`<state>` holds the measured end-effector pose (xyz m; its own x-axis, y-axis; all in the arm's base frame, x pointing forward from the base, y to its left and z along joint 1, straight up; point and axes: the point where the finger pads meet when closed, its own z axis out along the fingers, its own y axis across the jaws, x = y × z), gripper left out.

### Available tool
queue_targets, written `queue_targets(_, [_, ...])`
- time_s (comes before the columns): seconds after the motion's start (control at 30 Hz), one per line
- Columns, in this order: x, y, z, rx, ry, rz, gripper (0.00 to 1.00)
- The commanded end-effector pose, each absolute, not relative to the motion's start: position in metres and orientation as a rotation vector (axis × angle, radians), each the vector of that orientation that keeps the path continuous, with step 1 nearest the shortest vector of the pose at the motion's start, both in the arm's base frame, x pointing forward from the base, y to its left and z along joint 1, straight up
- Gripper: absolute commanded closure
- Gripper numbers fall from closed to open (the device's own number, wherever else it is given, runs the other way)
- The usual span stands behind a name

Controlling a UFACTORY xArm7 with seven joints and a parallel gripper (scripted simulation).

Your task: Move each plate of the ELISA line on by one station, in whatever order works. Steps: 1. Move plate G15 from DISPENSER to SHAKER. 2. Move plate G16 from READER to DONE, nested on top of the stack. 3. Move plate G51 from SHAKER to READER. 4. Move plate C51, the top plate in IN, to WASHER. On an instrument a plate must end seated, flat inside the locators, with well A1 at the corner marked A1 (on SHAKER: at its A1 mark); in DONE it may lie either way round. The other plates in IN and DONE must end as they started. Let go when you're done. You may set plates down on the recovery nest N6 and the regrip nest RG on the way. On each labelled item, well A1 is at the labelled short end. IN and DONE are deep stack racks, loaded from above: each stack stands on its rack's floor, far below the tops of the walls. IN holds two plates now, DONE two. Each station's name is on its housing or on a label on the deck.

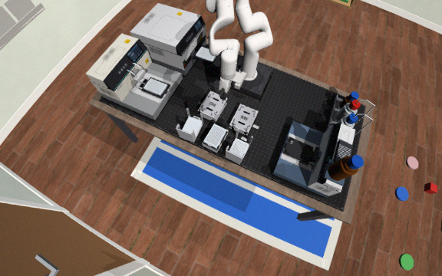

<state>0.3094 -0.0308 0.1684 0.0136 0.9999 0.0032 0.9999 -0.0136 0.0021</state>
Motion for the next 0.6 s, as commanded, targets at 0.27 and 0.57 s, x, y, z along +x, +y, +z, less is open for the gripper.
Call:
queue_targets(0.27, [0.300,-0.008,0.170,-2.239,-2.207,-0.011,0.00])
queue_targets(0.57, [0.300,-0.008,0.170,-2.239,-2.207,-0.011,0.00])
